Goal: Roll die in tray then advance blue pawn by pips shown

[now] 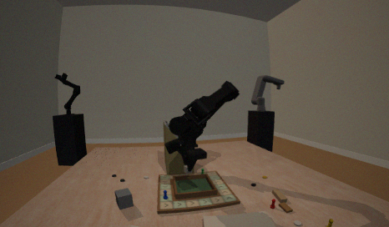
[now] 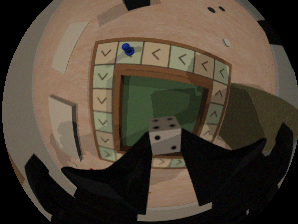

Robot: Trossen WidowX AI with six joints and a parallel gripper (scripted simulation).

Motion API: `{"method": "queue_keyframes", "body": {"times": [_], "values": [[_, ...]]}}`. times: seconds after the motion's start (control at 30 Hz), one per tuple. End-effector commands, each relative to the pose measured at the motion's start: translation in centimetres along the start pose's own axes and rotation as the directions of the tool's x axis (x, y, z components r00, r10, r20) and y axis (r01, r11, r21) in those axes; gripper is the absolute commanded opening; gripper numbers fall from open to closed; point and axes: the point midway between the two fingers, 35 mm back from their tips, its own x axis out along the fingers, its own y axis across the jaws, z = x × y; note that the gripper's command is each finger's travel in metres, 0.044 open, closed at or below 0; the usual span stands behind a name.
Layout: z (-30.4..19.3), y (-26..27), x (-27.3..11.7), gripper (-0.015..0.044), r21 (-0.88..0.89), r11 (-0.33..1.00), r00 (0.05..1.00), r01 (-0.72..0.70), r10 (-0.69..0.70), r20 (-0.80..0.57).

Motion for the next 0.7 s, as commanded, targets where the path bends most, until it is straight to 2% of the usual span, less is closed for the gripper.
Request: {"method": "queue_keyframes", "body": {"times": [0.0,0.1,0.37,0.67], "values": [[-1.4,-0.1,0.5,0.0000,0.134,0.991,1.000,0.003,-0.001,-0.015],[-2.0,-0.1,0.7,0.0000,0.194,0.981,1.000,0.005,-0.001,-0.019],[-2.1,-0.2,0.7,0.0000,0.199,0.980,1.000,0.007,-0.005,-0.015],[-1.9,-1.1,1.7,0.0000,0.216,0.971,0.964,0.102,-0.150,0.220]]}}
